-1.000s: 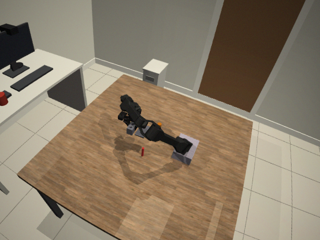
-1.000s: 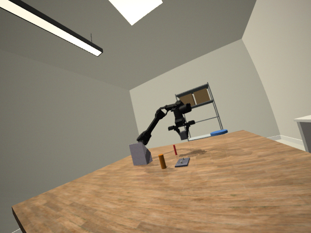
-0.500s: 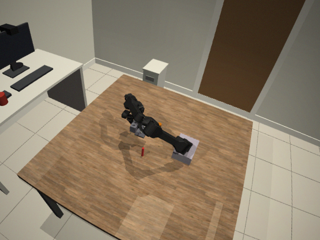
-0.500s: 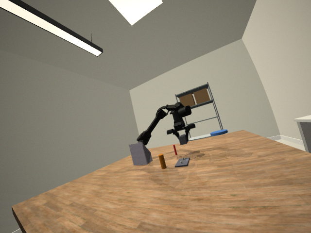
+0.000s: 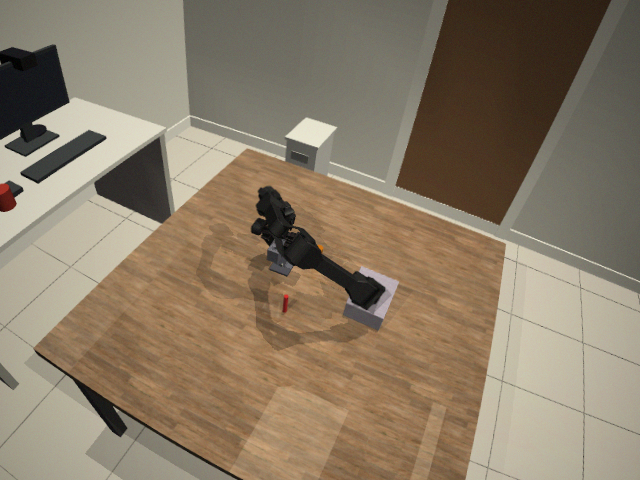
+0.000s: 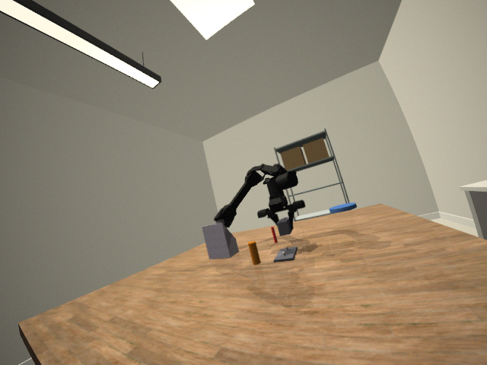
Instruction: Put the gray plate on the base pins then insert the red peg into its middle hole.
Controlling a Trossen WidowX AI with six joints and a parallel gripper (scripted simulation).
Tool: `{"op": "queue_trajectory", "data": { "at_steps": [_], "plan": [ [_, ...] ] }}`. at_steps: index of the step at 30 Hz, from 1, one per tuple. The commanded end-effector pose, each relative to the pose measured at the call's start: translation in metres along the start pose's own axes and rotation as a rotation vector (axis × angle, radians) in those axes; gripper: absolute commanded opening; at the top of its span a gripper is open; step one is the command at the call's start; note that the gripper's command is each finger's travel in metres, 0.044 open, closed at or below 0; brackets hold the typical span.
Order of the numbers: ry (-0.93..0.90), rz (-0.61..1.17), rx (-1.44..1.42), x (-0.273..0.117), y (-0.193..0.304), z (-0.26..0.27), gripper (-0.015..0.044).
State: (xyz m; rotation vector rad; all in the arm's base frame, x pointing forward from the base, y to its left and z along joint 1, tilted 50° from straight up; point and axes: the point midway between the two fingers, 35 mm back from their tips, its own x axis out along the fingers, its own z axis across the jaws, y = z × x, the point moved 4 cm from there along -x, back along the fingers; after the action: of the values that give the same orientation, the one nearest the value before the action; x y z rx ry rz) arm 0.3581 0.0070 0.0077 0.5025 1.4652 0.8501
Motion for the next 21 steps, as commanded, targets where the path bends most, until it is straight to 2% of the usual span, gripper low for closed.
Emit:
{"op": "queue_trajectory", "data": {
  "at_steps": [1,11,21],
  "plan": [
    [0.008,-0.001,0.002,0.007,-0.010,-0.005,0.0000],
    [0.008,-0.001,0.006,0.023,-0.035,-0.015,0.0000],
    [0.008,-0.001,0.007,0.024,-0.037,-0.016,0.0000]
  ]
}}
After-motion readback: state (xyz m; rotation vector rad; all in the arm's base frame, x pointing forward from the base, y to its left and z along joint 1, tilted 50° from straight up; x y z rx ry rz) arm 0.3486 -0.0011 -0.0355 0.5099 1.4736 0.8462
